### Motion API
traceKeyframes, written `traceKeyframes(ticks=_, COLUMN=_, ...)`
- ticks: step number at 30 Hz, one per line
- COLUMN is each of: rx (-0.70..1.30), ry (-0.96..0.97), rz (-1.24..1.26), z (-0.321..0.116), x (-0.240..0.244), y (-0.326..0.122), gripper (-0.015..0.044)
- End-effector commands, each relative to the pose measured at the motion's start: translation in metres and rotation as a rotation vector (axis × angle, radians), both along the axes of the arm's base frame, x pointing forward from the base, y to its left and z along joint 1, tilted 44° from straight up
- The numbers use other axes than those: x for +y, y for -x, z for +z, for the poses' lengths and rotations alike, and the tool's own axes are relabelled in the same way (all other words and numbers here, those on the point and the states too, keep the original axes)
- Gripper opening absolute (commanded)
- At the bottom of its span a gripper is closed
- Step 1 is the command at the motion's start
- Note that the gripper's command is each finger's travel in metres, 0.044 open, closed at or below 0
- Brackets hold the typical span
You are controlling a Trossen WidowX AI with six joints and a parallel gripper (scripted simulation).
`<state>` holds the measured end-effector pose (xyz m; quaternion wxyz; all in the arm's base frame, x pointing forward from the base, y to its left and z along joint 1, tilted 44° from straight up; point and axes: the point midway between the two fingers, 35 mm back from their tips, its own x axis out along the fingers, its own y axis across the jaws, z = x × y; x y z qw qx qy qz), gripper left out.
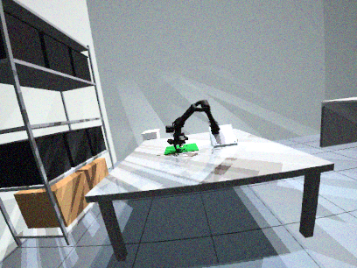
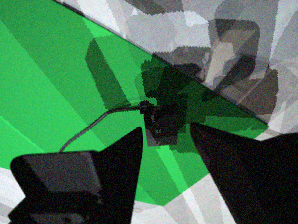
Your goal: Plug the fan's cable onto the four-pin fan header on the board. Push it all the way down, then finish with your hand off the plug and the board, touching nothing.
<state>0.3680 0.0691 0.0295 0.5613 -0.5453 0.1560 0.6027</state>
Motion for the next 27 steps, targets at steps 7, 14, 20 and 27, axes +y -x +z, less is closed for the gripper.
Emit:
traceKeyframes(ticks=7, rx=0.011, ry=0.001, rz=-0.005, z=-0.0147, x=0.0116, y=0.0009, gripper=0.0210)
traceKeyframes(ticks=14, rx=0.011, ry=0.001, rz=-0.005, z=-0.0164, x=0.0133, y=0.0008, gripper=0.0210)
traceKeyframes(ticks=20, rx=0.004, ry=-0.001, rz=0.001, z=-0.0141, x=0.0130, y=-0.0002, gripper=0.0092)
traceKeyframes(ticks=27, rx=0.004, ry=-0.001, rz=0.001, z=-0.0141, x=0.0130, y=-0.0002, gripper=0.0045)
